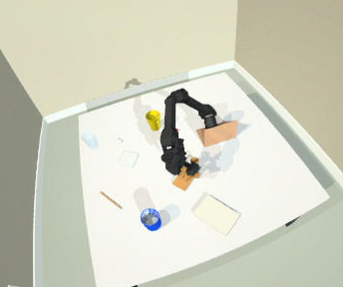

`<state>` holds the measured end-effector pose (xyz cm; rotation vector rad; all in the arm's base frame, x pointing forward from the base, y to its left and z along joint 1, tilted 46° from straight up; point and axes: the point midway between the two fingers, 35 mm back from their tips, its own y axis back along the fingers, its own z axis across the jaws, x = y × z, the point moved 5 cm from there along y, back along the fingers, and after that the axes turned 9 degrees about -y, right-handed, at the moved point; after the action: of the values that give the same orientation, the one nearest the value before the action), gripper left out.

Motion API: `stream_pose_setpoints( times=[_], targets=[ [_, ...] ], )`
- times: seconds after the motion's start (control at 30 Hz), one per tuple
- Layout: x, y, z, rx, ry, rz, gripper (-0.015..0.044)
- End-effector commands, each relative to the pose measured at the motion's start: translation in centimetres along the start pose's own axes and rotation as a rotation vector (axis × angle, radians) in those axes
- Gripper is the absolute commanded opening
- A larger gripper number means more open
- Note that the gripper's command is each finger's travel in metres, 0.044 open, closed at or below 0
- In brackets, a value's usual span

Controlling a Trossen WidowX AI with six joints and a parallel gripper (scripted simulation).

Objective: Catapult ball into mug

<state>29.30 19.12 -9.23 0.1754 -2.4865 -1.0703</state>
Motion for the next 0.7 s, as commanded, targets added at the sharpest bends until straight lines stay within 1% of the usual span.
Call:
stream_pose_setpoints(
  times=[0.0,0.07,0.13,0.17,0.43,0.67],
  targets=[
    [0.5,0.7,-0.1,0.000,-0.006,0.009,0.0440],
    [0.5,-0.3,-0.1,0.000,-0.006,0.009,0.0440],
    [0.5,-2.9,-0.1,0.001,-0.006,0.009,0.0440],
    [0.5,-3.7,-0.1,0.001,-0.006,0.009,0.0440],
    [0.5,-4.2,-0.1,0.001,-0.006,0.009,0.0440],
    [0.4,-5.4,-0.1,0.002,-0.006,0.009,0.0440]
  ],
)
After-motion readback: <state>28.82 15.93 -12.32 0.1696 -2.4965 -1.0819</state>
